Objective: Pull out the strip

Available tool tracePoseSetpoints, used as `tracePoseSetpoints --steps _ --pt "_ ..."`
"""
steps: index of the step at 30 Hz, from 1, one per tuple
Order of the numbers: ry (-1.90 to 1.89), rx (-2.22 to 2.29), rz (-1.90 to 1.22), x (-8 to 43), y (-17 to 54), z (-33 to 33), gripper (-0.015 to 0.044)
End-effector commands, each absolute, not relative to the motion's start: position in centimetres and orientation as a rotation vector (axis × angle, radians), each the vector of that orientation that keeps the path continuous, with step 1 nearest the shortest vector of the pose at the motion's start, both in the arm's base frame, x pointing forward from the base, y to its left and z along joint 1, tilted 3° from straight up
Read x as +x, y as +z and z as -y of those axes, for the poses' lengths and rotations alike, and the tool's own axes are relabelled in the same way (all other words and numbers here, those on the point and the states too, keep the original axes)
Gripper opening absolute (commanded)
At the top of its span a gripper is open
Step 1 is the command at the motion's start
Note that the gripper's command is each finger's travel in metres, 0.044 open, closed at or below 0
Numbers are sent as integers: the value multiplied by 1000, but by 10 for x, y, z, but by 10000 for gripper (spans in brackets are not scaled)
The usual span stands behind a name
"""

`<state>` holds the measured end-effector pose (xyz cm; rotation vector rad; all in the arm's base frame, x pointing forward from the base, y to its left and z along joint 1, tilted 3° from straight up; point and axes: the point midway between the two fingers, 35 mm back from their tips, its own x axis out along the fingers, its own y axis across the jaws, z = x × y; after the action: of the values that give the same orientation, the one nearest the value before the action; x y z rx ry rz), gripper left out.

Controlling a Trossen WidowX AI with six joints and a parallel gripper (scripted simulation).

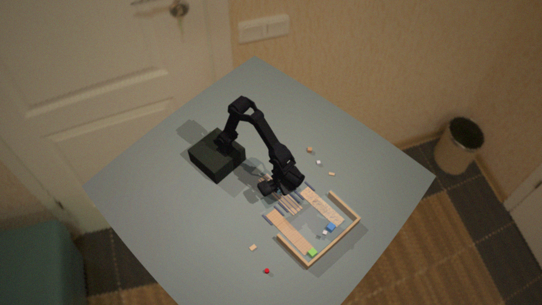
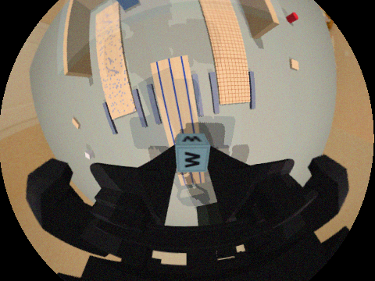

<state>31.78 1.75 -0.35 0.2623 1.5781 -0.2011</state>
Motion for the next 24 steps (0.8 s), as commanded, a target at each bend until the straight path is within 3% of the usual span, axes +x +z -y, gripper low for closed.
tracePoseSetpoints --steps 1,9,24 --pt "-198 259 -1574 305 -3 -17 0" --pt "-198 259 -1574 305 31 -15 0" --pt "-198 259 -1574 305 33 -15 0"
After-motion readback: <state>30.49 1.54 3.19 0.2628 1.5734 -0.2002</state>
